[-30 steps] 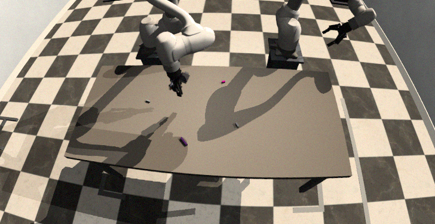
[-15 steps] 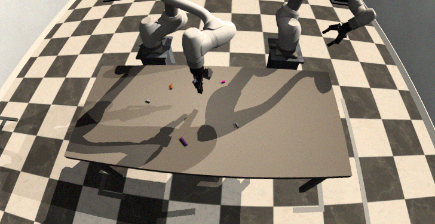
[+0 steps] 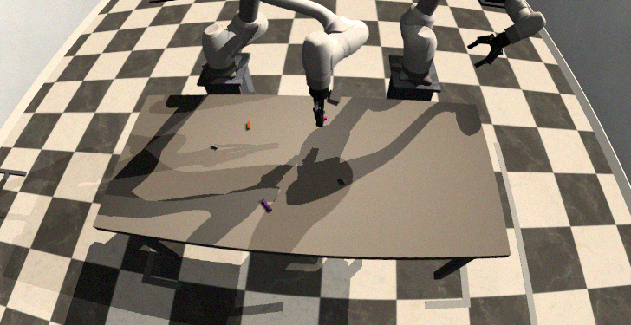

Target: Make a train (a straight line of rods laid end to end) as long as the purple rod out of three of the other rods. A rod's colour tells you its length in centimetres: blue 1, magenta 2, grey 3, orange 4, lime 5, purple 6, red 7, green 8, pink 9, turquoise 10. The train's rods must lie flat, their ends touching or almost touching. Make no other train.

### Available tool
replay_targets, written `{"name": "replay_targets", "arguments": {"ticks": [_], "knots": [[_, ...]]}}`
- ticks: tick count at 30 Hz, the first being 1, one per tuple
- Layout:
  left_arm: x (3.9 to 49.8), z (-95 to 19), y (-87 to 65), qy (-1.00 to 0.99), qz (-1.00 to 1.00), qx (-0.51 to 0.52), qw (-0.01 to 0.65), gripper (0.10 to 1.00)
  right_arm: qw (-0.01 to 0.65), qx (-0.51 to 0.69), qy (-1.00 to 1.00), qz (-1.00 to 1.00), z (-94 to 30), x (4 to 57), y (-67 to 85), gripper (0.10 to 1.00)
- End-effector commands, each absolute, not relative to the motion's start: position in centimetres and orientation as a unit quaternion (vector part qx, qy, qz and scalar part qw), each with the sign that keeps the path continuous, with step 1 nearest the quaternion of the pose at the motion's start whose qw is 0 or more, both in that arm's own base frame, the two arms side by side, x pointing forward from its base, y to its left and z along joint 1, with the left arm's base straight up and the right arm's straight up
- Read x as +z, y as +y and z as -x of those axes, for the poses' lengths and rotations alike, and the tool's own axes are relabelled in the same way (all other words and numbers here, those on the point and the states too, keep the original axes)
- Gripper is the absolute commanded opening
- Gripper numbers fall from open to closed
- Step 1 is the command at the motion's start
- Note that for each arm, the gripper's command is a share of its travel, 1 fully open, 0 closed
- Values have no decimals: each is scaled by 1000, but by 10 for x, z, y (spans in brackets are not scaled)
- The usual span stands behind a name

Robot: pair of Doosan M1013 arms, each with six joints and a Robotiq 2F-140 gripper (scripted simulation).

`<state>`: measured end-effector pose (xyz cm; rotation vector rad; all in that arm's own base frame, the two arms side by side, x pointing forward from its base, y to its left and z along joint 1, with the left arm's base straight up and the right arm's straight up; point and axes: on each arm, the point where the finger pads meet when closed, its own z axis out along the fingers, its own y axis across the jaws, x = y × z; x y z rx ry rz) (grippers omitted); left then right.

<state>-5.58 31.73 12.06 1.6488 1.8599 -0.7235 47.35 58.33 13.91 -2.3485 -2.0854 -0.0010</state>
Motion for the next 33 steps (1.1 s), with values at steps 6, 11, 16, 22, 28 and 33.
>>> {"name": "replay_targets", "arguments": {"ticks": [6,11,16,22,28,33], "knots": [[121,56,318,691,-613,-269,272,1000,0,-1,-674,739,-430,137,652,124],[121,56,318,691,-613,-269,272,1000,0,-1,-675,738,-426,137,657,124],[121,56,318,691,-613,-269,272,1000,0,-1,-675,738,-426,137,657,124],[121,56,318,691,-613,-269,272,1000,0,-1,-675,738,-426,136,657,124],[121,56,318,691,-613,-269,272,1000,0,-1,-675,738,-426,130,657,124],[121,56,318,691,-613,-269,272,1000,0,-1,-675,738,-426,118,657,124]]}}
